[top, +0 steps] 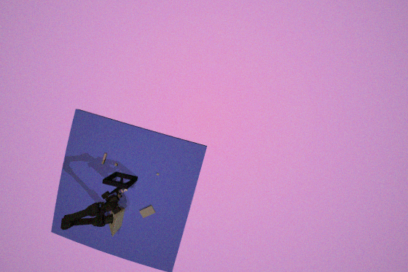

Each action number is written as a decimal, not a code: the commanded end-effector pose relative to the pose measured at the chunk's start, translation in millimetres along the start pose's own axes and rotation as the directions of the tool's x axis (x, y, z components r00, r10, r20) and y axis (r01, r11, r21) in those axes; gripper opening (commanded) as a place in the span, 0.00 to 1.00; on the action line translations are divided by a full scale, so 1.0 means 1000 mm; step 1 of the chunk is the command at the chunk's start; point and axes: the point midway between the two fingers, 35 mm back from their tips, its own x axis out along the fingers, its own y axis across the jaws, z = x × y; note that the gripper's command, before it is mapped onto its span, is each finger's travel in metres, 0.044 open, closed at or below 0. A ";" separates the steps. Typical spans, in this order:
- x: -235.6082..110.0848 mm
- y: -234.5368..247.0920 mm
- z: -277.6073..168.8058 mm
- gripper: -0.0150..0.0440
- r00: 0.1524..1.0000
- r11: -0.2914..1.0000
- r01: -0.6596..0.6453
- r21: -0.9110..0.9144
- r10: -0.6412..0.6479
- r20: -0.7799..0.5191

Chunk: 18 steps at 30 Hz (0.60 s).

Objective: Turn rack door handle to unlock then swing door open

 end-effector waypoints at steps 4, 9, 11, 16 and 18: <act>0.000 -0.013 0.004 0.29 1.000 0.992 -0.003 -0.125 0.004 0.004; 0.000 -0.023 0.007 0.29 1.000 0.980 -0.003 -0.197 0.003 0.004; 0.000 -0.027 0.009 0.29 1.000 0.973 -0.002 -0.229 0.003 0.004; 0.000 -0.038 0.014 0.29 1.000 0.952 -0.001 -0.305 0.003 0.005; 0.000 -0.042 0.016 0.29 1.000 0.942 -0.001 -0.334 0.003 0.005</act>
